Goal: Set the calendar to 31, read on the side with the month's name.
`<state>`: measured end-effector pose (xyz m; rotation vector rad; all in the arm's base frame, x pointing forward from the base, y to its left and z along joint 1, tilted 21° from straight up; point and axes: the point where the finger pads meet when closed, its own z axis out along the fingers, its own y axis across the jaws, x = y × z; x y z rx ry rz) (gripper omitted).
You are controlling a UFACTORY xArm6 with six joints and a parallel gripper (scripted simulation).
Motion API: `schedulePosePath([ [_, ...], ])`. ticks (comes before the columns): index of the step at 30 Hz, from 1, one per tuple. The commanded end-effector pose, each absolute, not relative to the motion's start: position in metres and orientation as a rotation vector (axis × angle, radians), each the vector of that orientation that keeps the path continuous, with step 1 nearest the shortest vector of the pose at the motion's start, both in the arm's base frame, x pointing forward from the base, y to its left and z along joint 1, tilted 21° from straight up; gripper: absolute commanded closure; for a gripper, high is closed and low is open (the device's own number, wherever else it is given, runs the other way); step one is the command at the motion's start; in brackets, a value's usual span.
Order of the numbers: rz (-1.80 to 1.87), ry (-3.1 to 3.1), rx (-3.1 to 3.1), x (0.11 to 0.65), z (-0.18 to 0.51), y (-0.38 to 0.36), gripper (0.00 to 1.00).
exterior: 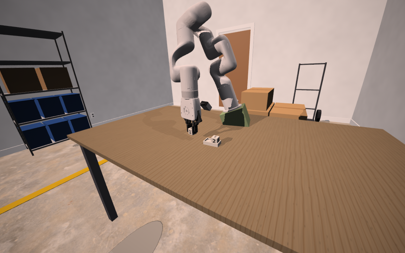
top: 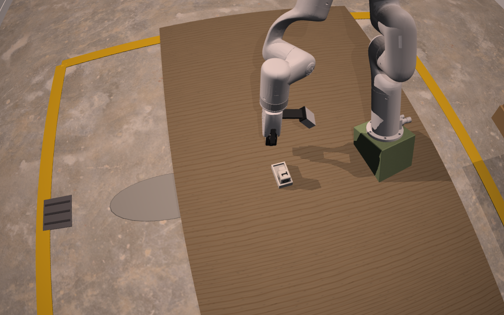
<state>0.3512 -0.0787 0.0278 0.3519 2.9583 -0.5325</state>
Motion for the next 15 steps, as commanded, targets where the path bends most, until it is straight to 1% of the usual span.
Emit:
schedulePosePath([
  [1, -0.533, 2.964, 0.353, 0.348, 0.072, -0.063, 0.73],
  [7, -0.533, 2.964, 0.353, 0.347, 0.088, -0.057, 0.73],
  [15, -0.533, 2.964, 0.353, 0.347, 0.090, -0.056, 0.73],
])
